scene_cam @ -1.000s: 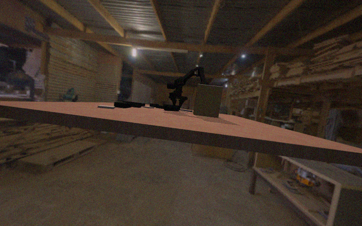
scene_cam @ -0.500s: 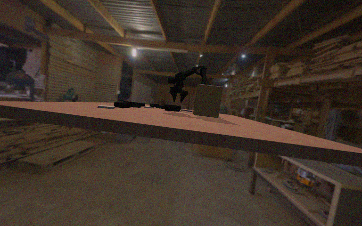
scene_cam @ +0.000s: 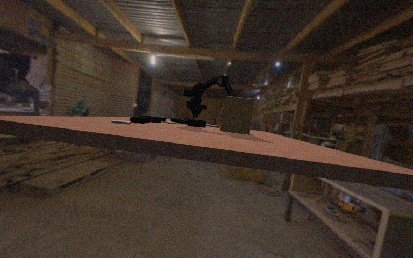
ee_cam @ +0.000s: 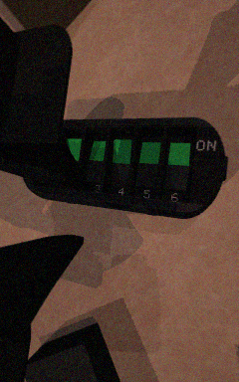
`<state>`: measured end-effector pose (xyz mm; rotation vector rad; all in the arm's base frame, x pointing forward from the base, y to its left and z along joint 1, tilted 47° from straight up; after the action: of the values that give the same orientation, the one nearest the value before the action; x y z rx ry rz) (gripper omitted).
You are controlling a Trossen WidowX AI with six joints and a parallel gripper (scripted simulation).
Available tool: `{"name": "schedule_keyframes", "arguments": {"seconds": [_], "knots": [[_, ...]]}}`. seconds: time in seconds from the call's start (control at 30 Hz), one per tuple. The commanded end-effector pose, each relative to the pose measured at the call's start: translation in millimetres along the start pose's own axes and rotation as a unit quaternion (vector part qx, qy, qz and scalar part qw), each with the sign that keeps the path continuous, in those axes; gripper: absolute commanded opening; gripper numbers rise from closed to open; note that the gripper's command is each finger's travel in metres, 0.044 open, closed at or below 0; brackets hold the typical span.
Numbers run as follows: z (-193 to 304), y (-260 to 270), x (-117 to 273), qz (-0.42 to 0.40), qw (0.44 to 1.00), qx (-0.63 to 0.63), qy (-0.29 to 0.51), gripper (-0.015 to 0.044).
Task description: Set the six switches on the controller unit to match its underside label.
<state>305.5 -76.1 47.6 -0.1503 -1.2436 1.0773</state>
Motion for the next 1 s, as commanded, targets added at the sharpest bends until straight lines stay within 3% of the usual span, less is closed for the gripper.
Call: {"name": "schedule_keyframes", "arguments": {"seconds": [0.0,0.03,0.87,0.97], "knots": [[-7,-4,-3,0.001,1.0,-0.002,0.0,0.002],[-7,-4,-3,0.001,1.0,-0.002,0.0,0.0],[-7,-3,-3,0.0,1.0,-0.002,0.0,0.0],[-8,-3,11,-0.001,1.0,-0.003,-0.001,0.0079]]}}
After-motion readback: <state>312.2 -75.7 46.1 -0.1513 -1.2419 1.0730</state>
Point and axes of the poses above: the point midway between the two fingers, 35 mm back from their tips, its own x axis back along the fingers, its own y axis across the jaws, z = x × y, the point moved 2 cm from there along x, back along the fingers, and after that the axes turned 12 degrees about -x, right-handed, at the moved point
